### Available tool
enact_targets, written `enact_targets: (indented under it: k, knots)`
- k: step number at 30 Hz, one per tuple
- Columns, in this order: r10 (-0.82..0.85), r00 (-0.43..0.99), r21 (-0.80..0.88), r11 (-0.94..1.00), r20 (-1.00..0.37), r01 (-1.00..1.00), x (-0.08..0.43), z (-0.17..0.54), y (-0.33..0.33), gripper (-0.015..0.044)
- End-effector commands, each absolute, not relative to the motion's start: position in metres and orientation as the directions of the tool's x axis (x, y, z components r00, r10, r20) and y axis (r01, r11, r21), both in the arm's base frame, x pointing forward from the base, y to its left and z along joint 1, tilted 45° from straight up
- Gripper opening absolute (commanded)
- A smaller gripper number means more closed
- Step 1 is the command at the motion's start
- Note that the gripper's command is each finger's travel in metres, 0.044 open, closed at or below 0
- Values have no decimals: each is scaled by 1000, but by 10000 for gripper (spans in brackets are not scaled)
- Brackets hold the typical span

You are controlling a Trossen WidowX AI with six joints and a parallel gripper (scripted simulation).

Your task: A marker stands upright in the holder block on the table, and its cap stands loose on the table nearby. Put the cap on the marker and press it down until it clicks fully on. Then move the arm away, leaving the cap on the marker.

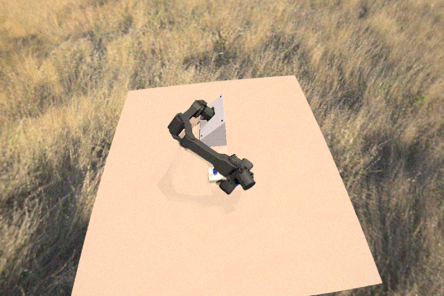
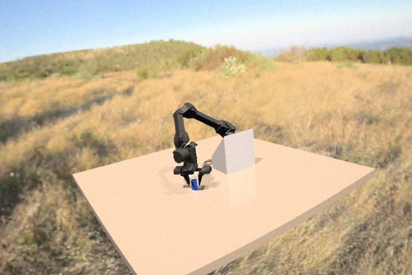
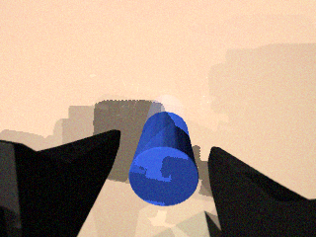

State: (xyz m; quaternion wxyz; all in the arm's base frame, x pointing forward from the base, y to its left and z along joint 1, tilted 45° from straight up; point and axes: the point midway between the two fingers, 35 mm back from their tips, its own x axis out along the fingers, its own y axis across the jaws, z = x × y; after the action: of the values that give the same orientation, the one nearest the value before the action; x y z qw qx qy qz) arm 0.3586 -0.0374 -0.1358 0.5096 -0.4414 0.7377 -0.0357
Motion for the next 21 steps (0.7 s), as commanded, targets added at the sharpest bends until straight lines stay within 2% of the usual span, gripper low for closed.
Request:
enact_targets:
  k: [1, 3, 8, 16, 19, 21]
  knots:
    - [-691, -89, -503, 602, -717, -619, 357, -141, -42, 252]
    - [-691, -89, -503, 602, -717, -619, 357, -141, -43, 252]
    - [-691, -89, -503, 602, -717, -619, 357, -141, -43, 121]
    - [-691, -89, -503, 602, -717, -619, 357, -141, -43, 67]
    - [-691, -73, -507, 594, -719, -625, 360, -138, -39, 0]
    - [-691, -61, -510, 587, -720, -628, 363, -135, -35, 0]
